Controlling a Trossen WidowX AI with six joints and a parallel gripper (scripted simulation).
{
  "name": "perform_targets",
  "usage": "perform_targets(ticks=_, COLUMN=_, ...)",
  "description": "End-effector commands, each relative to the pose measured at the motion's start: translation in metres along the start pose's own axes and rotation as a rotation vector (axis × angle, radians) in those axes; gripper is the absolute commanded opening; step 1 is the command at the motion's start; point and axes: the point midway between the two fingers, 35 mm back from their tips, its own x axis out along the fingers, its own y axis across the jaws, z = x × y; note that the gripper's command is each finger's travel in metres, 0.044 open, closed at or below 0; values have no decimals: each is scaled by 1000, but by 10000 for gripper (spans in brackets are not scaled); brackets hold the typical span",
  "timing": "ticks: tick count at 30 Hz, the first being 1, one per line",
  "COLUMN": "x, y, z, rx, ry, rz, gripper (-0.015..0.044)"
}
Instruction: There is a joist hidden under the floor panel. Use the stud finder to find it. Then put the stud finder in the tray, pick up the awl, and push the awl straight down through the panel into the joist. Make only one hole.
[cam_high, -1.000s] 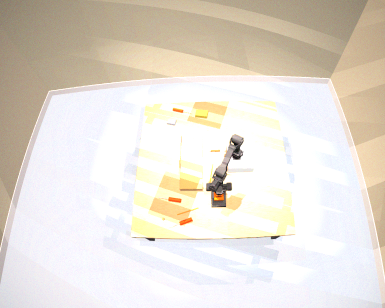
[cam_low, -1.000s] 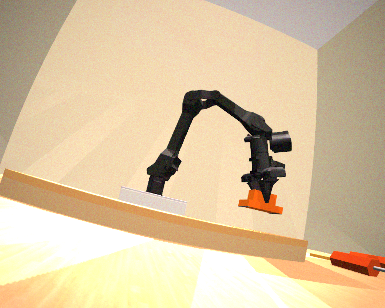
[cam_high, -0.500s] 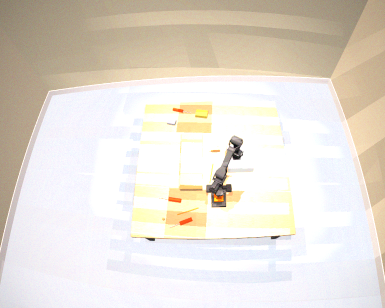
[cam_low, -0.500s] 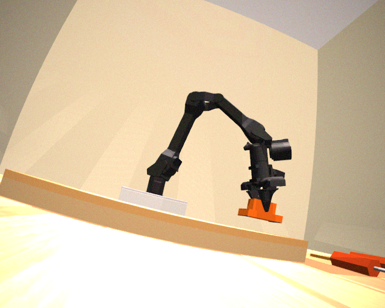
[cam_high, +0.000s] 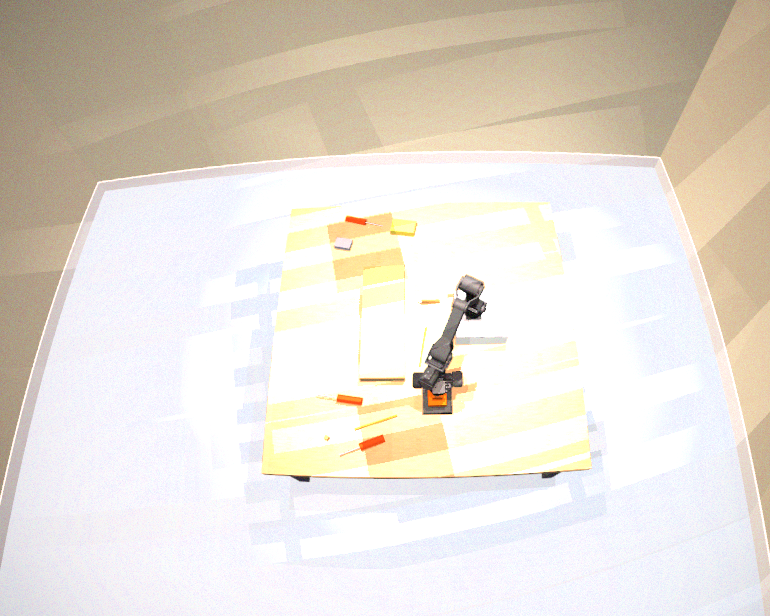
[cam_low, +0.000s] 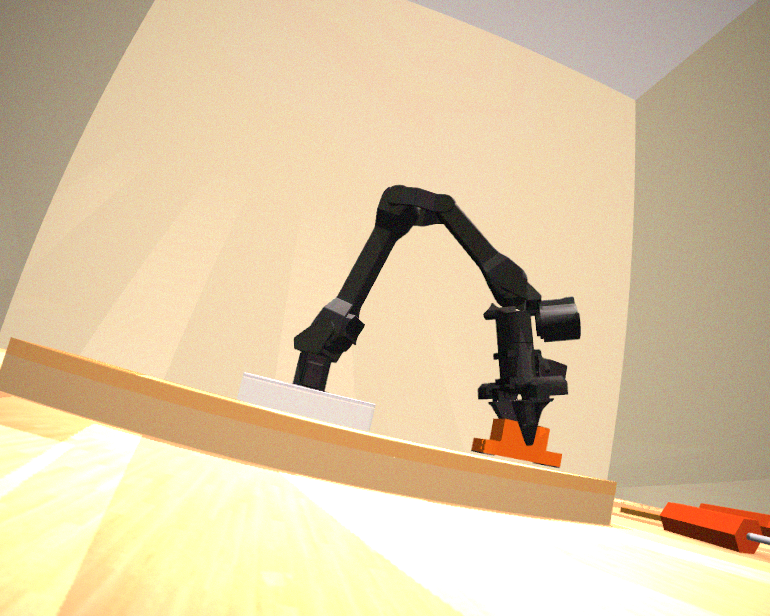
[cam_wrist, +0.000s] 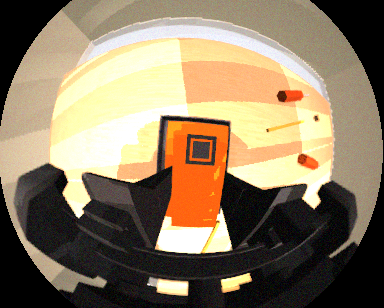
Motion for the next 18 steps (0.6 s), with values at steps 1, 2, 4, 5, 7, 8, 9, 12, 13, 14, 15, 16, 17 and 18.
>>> perform_targets(ticks=1, x=9, y=1, z=-3, rx=6, ry=-2, rz=2, gripper=0)
perform_targets(ticks=2, x=11, y=1, z=-4, rx=6, ry=-2, rz=2, gripper=0)
perform_targets(ticks=4, x=15, y=1, z=-5, rx=6, ry=-2, rz=2, gripper=0)
perform_targets(ticks=5, x=17, y=1, z=-6, rx=6, ry=-2, rz=2, gripper=0)
perform_targets(ticks=7, x=19, y=2, z=-7, rx=6, ry=-2, rz=2, gripper=0)
perform_targets(ticks=8, x=19, y=2, z=-7, rx=6, ry=-2, rz=2, gripper=0)
perform_targets(ticks=9, x=20, y=2, z=-7, rx=6, ry=-2, rz=2, gripper=0)
perform_targets(ticks=12, x=24, y=2, z=-8, rx=6, ry=-2, rz=2, gripper=0)
perform_targets(ticks=13, x=25, y=2, z=-9, rx=6, ry=-2, rz=2, gripper=0)
perform_targets(ticks=14, x=27, y=2, z=-9, rx=6, ry=-2, rz=2, gripper=0)
perform_targets(ticks=15, x=28, y=2, z=-10, rx=6, ry=-2, rz=2, gripper=0)
perform_targets(ticks=16, x=30, y=2, z=-10, rx=6, ry=-2, rz=2, gripper=0)
perform_targets(ticks=17, x=31, y=2, z=-11, rx=6, ry=-2, rz=2, gripper=0)
perform_targets(ticks=18, x=33, y=2, z=-11, rx=6, ry=-2, rz=2, gripper=0)
